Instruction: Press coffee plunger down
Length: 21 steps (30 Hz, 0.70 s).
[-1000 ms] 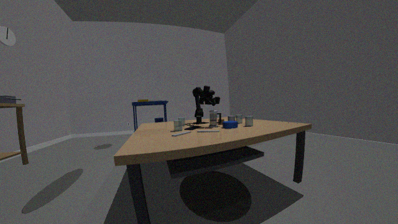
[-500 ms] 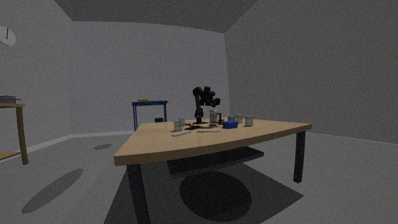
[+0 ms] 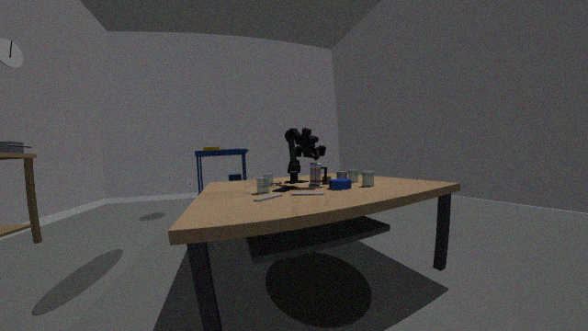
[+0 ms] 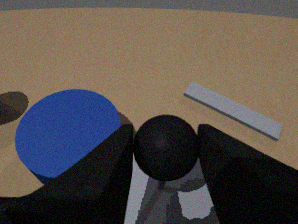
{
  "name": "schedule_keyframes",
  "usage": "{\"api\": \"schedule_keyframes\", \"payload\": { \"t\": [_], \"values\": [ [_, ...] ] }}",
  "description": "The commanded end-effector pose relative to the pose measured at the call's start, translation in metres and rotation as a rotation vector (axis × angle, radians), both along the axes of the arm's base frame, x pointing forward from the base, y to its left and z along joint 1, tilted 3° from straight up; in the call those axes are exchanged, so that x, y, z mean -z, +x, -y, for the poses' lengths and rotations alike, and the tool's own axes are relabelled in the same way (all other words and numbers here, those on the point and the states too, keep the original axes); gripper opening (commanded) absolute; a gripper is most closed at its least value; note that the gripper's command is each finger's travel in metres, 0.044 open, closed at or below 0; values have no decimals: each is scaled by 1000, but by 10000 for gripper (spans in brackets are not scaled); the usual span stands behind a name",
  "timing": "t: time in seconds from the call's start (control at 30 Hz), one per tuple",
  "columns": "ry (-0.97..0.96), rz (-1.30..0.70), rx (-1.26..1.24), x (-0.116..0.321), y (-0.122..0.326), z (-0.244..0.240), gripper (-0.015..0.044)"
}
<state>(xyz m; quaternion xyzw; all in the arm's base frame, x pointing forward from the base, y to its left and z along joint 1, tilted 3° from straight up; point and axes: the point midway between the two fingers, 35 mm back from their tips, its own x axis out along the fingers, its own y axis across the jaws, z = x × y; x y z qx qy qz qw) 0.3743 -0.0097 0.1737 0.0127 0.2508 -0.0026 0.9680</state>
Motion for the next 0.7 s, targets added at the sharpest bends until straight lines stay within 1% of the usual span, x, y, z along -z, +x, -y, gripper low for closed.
{"api": "schedule_keyframes", "payload": {
  "t": [0.0, 0.67],
  "values": [
    [9, -35, 4, 10, -1, 0, 114],
    [9, -34, 4, 9, 2, 0, 114]
  ]
}}
